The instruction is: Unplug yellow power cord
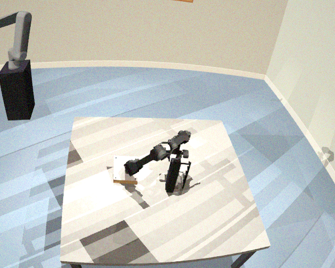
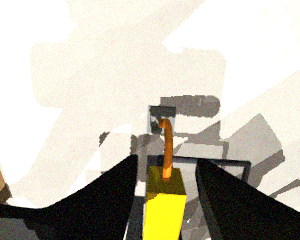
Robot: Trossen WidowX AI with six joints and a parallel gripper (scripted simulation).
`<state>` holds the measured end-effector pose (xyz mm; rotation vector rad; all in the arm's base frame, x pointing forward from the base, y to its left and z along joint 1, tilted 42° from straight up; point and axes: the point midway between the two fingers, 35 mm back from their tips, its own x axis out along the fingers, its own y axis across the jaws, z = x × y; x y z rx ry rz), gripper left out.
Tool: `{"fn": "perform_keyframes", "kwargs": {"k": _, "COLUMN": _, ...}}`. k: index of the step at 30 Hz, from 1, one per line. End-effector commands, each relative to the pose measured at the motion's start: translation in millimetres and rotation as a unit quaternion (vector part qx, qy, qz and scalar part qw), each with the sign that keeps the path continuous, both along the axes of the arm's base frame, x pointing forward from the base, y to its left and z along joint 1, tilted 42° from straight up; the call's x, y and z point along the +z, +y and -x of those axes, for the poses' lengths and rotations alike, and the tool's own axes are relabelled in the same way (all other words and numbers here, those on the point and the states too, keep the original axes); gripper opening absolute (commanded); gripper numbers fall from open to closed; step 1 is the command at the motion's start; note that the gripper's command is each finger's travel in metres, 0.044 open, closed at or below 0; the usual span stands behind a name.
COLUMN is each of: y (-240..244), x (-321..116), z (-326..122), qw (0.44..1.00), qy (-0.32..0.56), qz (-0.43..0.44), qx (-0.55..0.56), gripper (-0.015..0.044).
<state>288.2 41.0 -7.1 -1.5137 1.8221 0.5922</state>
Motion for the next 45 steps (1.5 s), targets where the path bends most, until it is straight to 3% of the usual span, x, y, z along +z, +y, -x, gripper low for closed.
{"fn": "perform_keyframes", "kwargs": {"k": 1, "y": -4.2, "x": 6.7, "z": 0.4, "qw": 1.000, "qy": -0.002, "qz": 0.000, "qx": 0.002, "gripper": 0.0160}}
{"fn": "perform_keyframes", "kwargs": {"k": 26, "y": -32.9, "x": 32.6, "z": 10.2, "qw": 1.000, "qy": -0.002, "qz": 0.002, "qx": 0.002, "gripper": 0.0160}}
{"fn": "perform_keyframes", "kwargs": {"k": 45, "y": -41.1, "x": 23.8, "z": 11.2, "qw": 1.000, "qy": -0.002, "qz": 0.002, "qx": 0.002, "gripper": 0.0160}}
